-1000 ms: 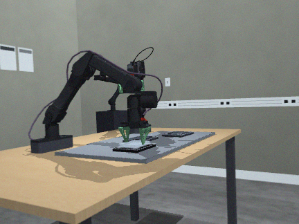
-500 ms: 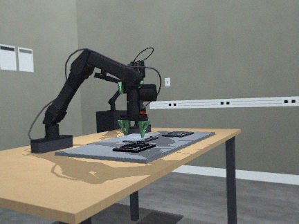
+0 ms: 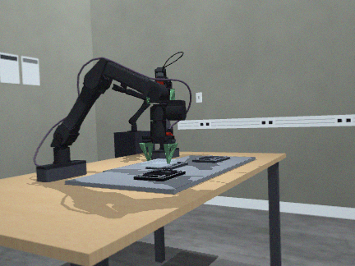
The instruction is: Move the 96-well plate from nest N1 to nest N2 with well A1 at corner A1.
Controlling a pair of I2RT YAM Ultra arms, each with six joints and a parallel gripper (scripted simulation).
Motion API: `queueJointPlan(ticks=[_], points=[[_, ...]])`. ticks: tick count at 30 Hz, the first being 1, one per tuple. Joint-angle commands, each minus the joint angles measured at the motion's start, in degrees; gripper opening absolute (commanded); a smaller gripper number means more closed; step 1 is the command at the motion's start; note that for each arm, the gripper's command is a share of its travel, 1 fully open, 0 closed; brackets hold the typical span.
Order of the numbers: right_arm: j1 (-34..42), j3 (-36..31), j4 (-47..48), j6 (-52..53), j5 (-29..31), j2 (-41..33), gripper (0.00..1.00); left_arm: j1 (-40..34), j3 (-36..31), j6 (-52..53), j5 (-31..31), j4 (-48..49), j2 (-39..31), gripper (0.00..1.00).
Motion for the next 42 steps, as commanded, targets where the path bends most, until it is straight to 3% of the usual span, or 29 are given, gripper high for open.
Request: queueJointPlan(ticks=[1,3,4,10,20,28,35,42], points=[[0.11,1.57,-0.07,-0.22,-0.11,-1.04,0.79,0.93,4.94,-0.6,-0.88,-16.58,-7.05,1.0],[0.11,1.57,-0.07,-0.22,-0.11,-1.04,0.79,0.93,4.94,-0.6,-0.88,-16.58,-7.05,1.0],[0.11,1.57,-0.07,-0.22,-0.11,-1.04,0.79,1.3,7.58,-0.47,-0.67,-22.06,-8.72,1.0],[0.11,1.57,-0.07,-0.22,-0.11,-1.04,0.79,1.88,11.16,-0.65,-0.94,-31.2,-13.69,1.0],[1.49,0.78,1.65,4.04,-0.32,-2.09,0.79,2.65,12.3,-0.31,-0.48,-31.77,-14.81,1.0],[16.38,-5.47,1.19,21.38,-0.54,-5.22,0.79,2.76,12.33,-0.25,-0.39,-31.84,-14.83,1.0],[28.82,-1.01,0.2,30.92,-0.35,-2.46,0.79,2.76,12.33,-0.25,-0.38,-31.84,-14.84,1.0],[33.11,2.8,-1.64,33.54,-0.38,-0.15,0.79,2.76,12.33,-0.25,-0.38,-31.85,-14.84,1.0]])
